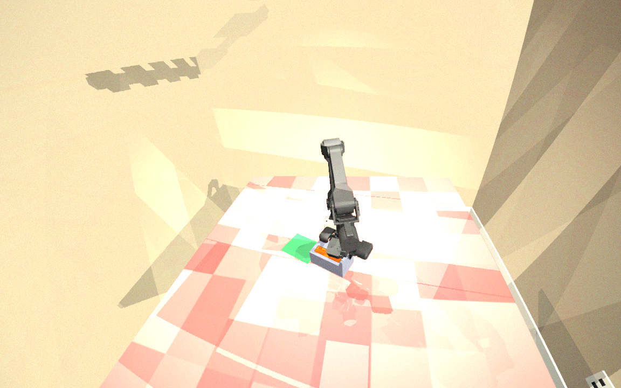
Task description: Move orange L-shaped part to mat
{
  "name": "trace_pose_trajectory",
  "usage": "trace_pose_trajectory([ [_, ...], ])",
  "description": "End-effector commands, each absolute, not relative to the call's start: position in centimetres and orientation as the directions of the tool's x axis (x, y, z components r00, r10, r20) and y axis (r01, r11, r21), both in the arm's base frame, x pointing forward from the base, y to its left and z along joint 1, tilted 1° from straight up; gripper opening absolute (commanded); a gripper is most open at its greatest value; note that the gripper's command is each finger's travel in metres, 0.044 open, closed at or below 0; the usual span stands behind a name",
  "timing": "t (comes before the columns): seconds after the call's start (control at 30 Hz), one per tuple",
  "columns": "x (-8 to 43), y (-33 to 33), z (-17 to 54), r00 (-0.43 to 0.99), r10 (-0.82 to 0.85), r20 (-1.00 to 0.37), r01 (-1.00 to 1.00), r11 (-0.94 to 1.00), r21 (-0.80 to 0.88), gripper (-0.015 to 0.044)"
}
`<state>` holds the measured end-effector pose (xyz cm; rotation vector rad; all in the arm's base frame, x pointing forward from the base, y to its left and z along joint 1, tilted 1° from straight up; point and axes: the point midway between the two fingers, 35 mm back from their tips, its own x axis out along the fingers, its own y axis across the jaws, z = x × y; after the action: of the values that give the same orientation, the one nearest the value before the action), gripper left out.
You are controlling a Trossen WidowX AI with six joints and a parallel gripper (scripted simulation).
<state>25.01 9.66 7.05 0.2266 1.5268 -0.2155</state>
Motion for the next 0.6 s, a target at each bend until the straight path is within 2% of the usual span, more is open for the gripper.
trace_pose_trajectory([
  [0.0, 25.3, 9.7, 6.9, 0.052, 0.006, -0.999, 0.284, 0.959, 0.02, 0.018],
  [0.57, 25.4, 9.7, 4.4, 0.052, 0.006, -0.999, 0.284, 0.959, 0.02, 0.018],
])
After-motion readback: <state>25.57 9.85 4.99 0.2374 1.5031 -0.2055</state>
